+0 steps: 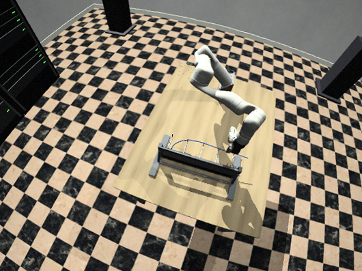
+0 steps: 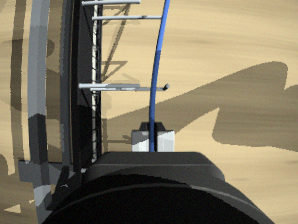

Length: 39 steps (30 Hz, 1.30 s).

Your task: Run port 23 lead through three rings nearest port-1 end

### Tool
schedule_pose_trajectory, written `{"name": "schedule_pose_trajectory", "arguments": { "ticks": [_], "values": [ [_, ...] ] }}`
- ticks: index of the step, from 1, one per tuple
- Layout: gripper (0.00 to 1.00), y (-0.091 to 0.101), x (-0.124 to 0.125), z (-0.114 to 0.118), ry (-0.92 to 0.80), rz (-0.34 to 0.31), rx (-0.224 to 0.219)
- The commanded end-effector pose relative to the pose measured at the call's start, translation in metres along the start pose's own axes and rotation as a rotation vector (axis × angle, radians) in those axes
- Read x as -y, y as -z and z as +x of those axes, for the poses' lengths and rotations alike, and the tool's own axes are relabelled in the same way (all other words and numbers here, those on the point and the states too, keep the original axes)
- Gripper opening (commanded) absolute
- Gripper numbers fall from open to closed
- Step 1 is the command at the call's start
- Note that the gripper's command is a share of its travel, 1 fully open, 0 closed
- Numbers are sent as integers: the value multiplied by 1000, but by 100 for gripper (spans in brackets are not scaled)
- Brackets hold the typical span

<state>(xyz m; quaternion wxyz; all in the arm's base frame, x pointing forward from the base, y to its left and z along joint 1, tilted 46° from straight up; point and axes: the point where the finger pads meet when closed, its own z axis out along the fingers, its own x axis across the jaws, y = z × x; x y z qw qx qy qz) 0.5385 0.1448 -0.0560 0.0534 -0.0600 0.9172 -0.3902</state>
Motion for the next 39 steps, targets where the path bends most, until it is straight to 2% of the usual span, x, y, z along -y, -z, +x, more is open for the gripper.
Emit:
{"name": "schedule_pose_trajectory", "arguments": {
  "ticks": [1,14,28,39],
  "values": [
    [0,-4,0,0,0,0,-1],
    [0,-28,0,0,0,0,-1],
    [0,-41,0,0,0,0,-1],
    [0,-45,0,0,0,0,-1]
  ]
}}
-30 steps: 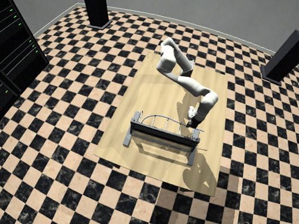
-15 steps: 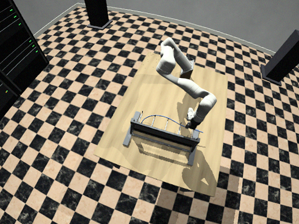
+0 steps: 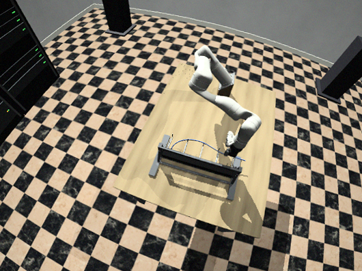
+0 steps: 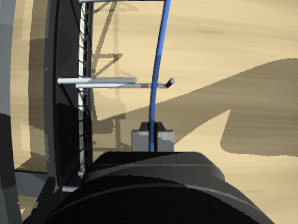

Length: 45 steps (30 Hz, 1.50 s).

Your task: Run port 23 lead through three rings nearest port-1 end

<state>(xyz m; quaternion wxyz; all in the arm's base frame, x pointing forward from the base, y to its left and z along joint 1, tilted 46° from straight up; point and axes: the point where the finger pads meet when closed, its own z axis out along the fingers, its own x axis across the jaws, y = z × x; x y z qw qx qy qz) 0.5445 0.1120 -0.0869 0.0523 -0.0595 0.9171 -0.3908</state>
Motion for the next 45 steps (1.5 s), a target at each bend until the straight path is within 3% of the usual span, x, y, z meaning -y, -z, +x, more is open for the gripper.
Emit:
{"name": "schedule_pose_trajectory", "arguments": {
  "ticks": [1,17,45],
  "values": [
    [0,1,-1,0,0,-2,1],
    [0,0,-1,-3,0,-2,1],
    [0,1,-1,-36,0,-2,1]
  ]
}}
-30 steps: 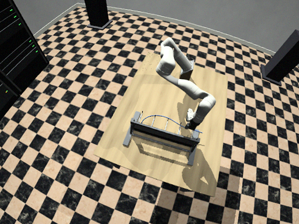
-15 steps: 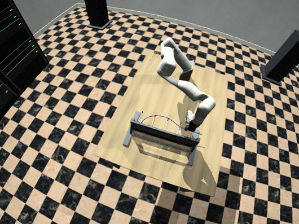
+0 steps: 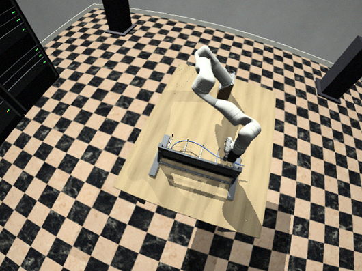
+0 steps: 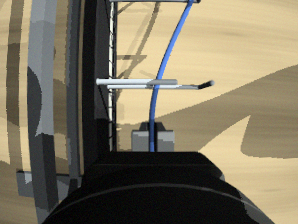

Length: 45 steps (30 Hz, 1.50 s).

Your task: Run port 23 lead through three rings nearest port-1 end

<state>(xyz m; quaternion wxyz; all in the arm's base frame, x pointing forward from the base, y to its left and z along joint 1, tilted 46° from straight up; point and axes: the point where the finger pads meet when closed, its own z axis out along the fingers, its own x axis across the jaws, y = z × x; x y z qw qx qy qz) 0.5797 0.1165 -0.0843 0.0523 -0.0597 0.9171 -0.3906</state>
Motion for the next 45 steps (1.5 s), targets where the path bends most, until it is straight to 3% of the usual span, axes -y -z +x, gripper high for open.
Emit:
{"name": "schedule_pose_trajectory", "arguments": {
  "ticks": [1,29,30,45],
  "values": [
    [0,1,-2,-1,0,-1,1],
    [0,1,-2,-5,0,-1,1],
    [67,1,-2,-5,0,-1,1],
    [67,1,-2,-5,0,-1,1]
  ]
}}
